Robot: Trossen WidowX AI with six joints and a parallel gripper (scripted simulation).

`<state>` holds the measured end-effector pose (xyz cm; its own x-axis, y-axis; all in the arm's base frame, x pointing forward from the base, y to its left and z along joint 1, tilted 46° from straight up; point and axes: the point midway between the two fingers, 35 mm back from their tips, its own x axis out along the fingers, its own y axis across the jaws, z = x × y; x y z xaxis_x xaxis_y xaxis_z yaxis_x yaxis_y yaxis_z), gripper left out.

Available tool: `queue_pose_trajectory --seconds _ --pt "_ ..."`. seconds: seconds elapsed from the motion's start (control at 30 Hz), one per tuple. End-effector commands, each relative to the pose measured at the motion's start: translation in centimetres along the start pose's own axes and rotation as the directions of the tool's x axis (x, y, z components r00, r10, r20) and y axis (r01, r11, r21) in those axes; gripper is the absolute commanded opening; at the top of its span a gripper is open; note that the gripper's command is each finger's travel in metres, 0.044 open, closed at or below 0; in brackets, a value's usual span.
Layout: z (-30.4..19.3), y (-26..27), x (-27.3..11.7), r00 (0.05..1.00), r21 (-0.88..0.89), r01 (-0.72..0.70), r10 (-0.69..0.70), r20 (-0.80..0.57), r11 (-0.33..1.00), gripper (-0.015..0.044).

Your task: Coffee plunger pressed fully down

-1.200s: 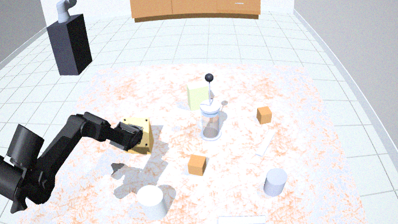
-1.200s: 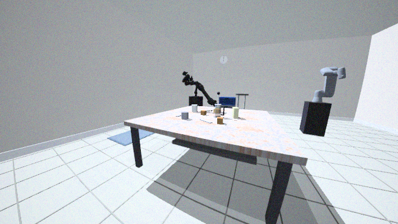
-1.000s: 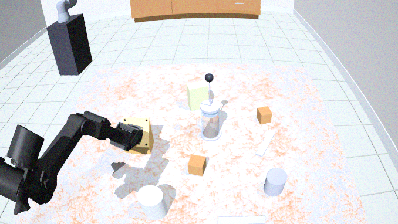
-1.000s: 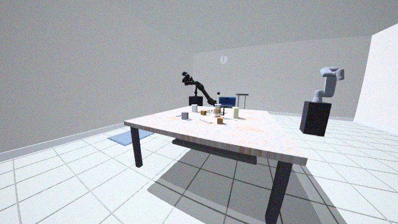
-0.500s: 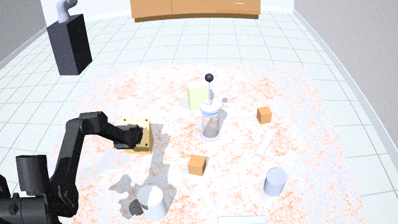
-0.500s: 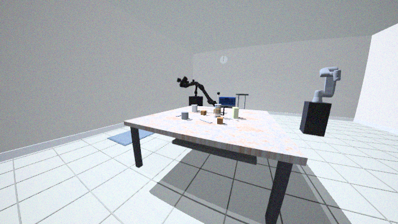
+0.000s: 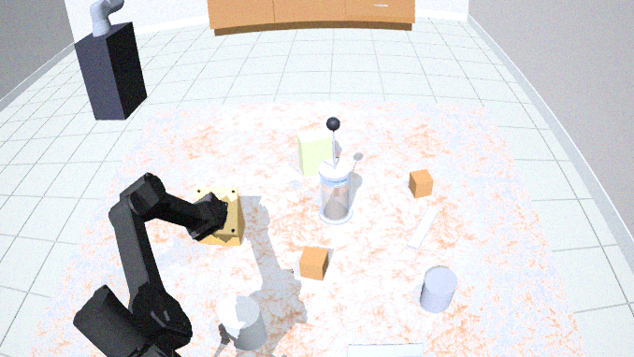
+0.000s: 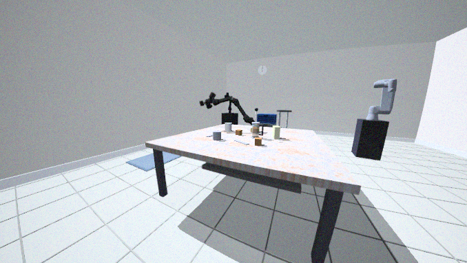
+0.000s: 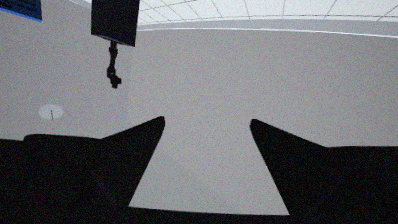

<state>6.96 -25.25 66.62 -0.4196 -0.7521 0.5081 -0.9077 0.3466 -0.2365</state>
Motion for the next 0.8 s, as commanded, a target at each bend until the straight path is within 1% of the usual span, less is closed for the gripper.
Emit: queue_pose_trajectory --seconds 0.0,0.07,0.1,0.2,0.37,0.47,0.57,0.63,0.77 --pt "1.7 -4.3 -2.5 0.986 -0.134 0.164 -0.158 0.056 0.977 0.0440" --pt "2.7 -6.8 -4.3 0.965 -0.212 0.260 -0.245 0.098 0.942 0.0440" --pt "2.5 -7.2 -4.8 0.959 -0.195 0.280 -0.268 0.090 0.940 0.0440" --pt "3.2 -8.9 -6.4 0.937 -0.255 0.349 -0.328 0.120 0.902 0.0440" --pt "4.0 -13.0 -11.4 0.851 -0.376 0.521 -0.501 0.156 0.767 0.0440" --pt "5.0 -15.4 -15.7 0.771 -0.466 0.617 -0.604 0.201 0.634 0.0440" --pt "5.8 -17.5 -20.6 0.672 -0.564 0.685 -0.699 0.244 0.461 0.0440" --pt "5.9 -18.2 -23.0 0.622 -0.626 0.691 -0.738 0.261 0.361 0.0440" --pt "6.5 -19.4 -30.3 0.465 -0.730 0.674 -0.831 0.305 0.109 0.0440"
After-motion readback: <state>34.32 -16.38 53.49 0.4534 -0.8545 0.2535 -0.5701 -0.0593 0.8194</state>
